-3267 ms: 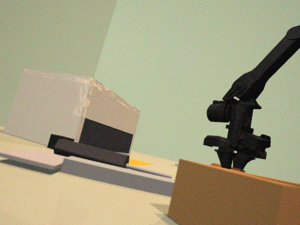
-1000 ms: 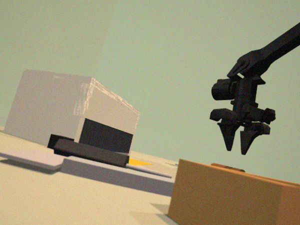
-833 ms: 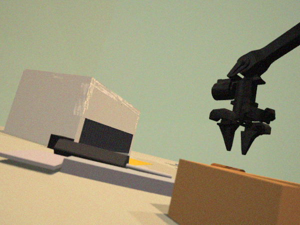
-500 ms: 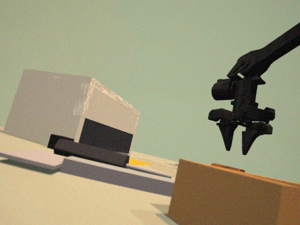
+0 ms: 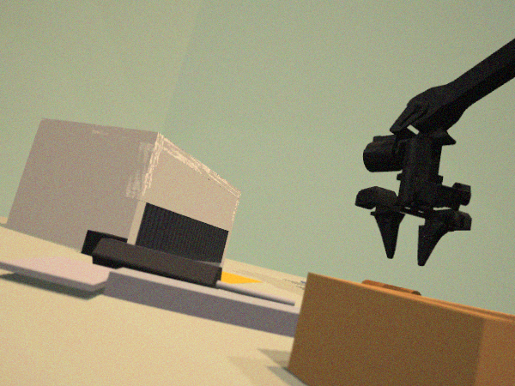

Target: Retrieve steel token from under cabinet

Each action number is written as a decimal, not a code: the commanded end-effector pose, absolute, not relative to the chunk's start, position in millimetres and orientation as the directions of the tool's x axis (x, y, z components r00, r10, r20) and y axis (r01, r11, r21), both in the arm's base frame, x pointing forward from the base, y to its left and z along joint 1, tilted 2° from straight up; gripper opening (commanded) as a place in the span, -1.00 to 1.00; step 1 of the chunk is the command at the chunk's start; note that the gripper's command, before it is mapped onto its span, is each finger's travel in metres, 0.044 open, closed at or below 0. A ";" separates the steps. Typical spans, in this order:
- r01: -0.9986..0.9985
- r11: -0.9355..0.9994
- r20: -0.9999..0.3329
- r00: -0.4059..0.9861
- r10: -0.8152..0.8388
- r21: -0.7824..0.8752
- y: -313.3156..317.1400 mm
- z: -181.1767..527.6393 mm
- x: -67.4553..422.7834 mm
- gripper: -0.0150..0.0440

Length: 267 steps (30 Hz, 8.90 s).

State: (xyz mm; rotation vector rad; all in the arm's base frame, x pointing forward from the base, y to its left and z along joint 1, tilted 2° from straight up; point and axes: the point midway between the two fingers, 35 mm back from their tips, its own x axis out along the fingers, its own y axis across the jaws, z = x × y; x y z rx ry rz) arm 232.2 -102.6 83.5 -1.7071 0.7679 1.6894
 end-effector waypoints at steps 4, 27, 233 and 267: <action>-0.801 -0.599 -1.000 0.017 0.016 -0.023 -102.6 83.8 232.2 0.42; -0.896 -0.444 -1.000 0.017 0.016 -0.023 -102.6 83.8 232.2 0.42; -0.387 0.922 -1.000 0.018 0.016 0.008 -102.7 83.9 232.3 0.42; -0.128 0.992 -1.000 0.018 0.016 0.013 -102.8 83.9 232.3 0.42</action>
